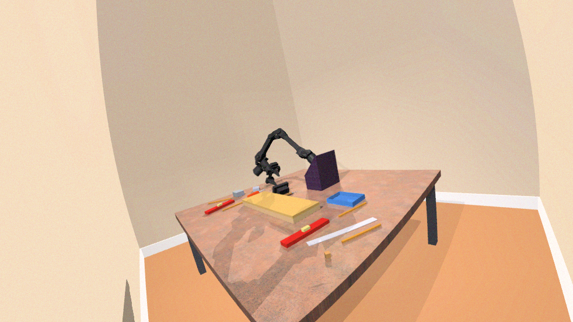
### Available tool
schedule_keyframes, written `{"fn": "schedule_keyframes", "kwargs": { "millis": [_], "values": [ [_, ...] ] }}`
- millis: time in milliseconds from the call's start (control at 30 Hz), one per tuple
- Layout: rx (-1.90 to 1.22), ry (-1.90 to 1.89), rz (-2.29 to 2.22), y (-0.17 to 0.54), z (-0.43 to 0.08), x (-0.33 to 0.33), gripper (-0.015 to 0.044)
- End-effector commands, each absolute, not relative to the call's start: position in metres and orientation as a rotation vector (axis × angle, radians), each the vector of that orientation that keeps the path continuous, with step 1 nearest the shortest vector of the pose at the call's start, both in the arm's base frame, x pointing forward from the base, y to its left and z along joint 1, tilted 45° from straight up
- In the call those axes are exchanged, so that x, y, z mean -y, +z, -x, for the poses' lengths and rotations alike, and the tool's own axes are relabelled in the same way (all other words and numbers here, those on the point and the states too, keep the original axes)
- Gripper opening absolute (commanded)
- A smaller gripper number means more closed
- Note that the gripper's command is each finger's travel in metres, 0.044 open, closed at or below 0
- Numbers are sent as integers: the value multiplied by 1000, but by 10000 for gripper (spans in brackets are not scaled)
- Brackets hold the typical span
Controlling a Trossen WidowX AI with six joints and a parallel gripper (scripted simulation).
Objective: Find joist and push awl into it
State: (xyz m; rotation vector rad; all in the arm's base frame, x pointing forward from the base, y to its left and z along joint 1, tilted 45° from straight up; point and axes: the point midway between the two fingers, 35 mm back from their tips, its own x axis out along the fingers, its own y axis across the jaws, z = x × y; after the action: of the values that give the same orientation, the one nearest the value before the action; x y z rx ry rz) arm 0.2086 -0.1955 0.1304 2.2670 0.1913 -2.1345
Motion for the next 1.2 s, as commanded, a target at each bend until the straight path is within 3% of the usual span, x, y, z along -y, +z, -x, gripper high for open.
{"fn": "schedule_keyframes", "kwargs": {
  "millis": [0,67,100,833,1167],
  "values": [
    [-173,-2115,-2277,176,-207,181,440],
    [-172,-2115,-2277,197,-204,171,440],
    [-184,-2122,-2270,169,-208,183,440],
    [-200,-2108,-2239,166,-209,182,440],
    [-493,-1731,-1443,109,-228,164,440]
  ]
}}
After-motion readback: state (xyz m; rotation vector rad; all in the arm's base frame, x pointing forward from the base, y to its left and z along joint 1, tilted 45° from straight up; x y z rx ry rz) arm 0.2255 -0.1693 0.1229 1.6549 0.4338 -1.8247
